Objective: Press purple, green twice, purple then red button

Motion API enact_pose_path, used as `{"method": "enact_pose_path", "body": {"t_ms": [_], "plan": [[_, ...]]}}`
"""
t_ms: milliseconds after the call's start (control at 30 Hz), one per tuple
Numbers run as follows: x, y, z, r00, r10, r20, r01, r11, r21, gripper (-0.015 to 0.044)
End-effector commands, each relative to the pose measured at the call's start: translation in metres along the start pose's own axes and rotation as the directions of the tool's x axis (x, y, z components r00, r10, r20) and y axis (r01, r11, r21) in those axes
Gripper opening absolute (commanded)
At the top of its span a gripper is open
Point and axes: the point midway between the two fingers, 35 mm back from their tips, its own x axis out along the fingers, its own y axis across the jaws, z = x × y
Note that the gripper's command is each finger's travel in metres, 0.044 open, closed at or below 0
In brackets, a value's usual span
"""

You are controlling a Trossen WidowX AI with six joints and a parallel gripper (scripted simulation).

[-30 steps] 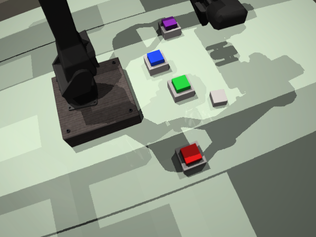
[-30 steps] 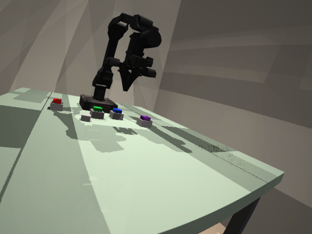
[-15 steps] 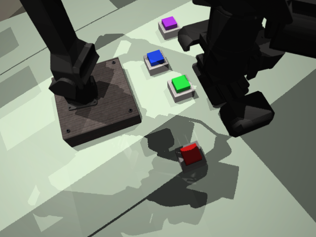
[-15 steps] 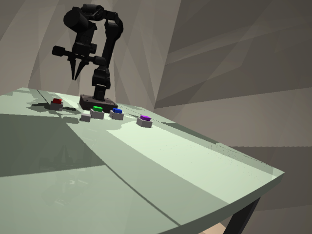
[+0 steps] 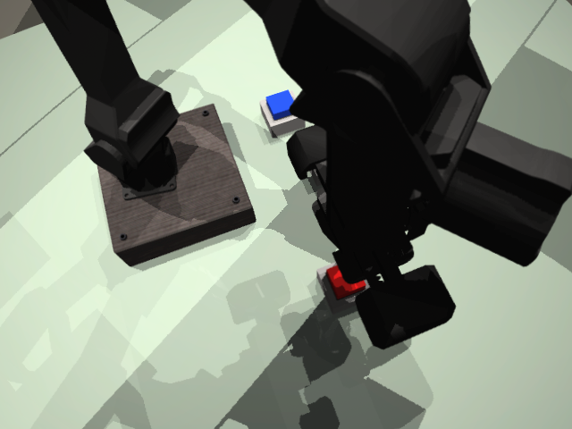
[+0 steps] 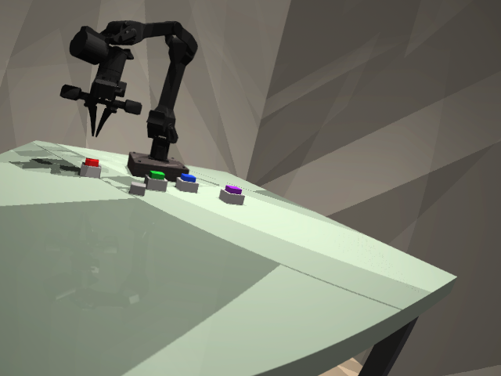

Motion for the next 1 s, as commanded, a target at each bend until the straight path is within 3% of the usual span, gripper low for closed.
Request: {"method": "enact_pose_path", "body": {"t_ms": [0,967], "plan": [[0.029,0.004,-0.005,1.000,0.018,-0.011,-0.018,1.000,-0.003,0.0020],[0.063,0.005,-0.005,1.000,0.018,-0.011,-0.018,1.000,-0.003,0.0020]]}}
